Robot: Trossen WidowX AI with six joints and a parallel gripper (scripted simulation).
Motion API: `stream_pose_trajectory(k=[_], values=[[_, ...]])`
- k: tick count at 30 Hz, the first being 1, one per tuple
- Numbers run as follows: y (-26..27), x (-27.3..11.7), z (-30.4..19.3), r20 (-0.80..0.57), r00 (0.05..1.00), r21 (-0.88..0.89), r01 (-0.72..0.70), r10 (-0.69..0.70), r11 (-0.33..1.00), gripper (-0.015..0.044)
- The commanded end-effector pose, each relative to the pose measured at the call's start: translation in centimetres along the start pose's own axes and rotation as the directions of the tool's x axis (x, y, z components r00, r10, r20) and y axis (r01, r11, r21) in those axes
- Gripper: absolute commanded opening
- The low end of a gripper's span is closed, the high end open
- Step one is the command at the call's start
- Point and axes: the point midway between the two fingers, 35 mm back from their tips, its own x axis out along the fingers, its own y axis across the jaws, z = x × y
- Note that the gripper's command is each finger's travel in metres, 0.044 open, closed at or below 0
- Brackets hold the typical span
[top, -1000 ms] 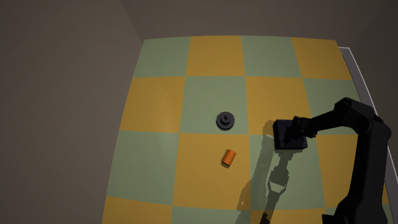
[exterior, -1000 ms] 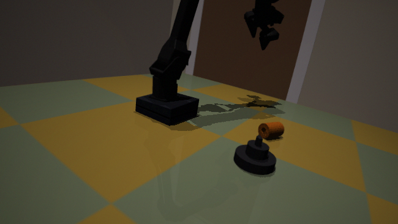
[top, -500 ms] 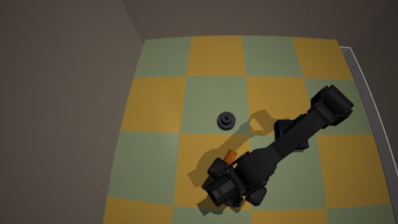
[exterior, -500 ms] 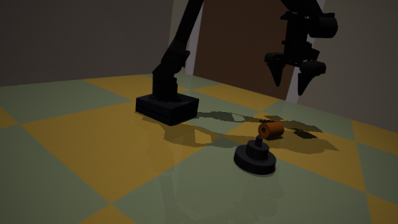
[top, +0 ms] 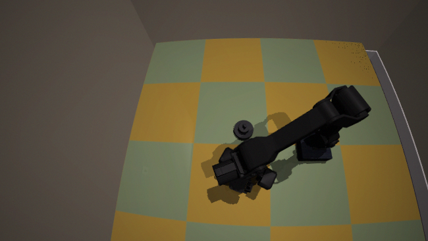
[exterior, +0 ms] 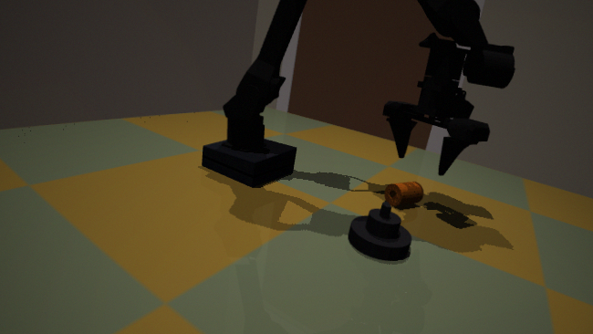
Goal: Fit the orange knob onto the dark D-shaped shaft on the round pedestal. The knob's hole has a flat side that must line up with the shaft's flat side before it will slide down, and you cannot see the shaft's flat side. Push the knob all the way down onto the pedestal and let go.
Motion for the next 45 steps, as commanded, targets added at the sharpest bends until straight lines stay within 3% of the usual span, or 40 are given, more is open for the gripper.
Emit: stream_pose_trajectory(k=[1, 34, 41, 45], values=[[0.2, 1.8, -0.4, -0.019, 1.0, -0.007, -0.01, 0.01, 1.0, 0.044], [0.3, 6.3, -0.5, -0.019, 1.0, -0.007, -0.01, 0.01, 1.0, 0.044], [0.3, 6.3, -0.5, -0.019, 1.0, -0.007, -0.01, 0.01, 1.0, 0.0256], [0.3, 6.3, -0.5, -0.019, 1.0, -0.007, -0.01, 0.01, 1.0, 0.024]])
